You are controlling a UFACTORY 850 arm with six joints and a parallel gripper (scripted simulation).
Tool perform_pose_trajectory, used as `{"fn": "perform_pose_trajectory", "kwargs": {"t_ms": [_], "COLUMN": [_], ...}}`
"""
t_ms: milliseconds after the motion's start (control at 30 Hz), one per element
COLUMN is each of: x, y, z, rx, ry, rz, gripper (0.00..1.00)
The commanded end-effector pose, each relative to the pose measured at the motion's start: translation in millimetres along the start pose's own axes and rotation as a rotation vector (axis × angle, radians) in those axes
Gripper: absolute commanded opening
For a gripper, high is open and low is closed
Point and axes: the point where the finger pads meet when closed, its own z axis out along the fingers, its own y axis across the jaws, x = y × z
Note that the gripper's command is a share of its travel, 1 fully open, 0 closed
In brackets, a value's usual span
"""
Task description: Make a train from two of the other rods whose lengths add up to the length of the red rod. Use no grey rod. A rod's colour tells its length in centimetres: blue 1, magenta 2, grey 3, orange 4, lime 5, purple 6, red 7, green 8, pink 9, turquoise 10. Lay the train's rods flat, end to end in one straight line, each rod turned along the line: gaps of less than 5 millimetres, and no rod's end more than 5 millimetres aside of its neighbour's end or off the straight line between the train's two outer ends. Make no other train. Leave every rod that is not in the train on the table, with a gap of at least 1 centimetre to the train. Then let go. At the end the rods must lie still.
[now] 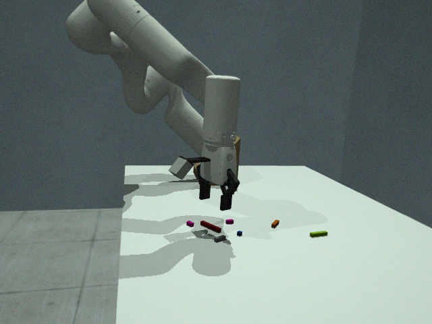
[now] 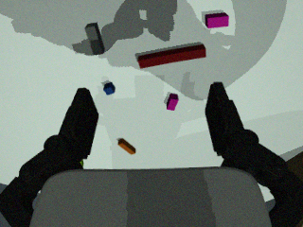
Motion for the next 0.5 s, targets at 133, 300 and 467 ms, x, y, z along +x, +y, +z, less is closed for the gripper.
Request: {"fn": "perform_pose_trajectory", "kwargs": {"t_ms": [133,300,467], "x": [30,31,31], "y": [64,65,65], "z": [-1,-1,-1], "rx": [0.01,0.01,0.01], "ry": [-0.005,-0.006,-0.006], "rz": [-0.134,-0.135,-0.135], "gripper": [1.0,0.36,0.36]}}
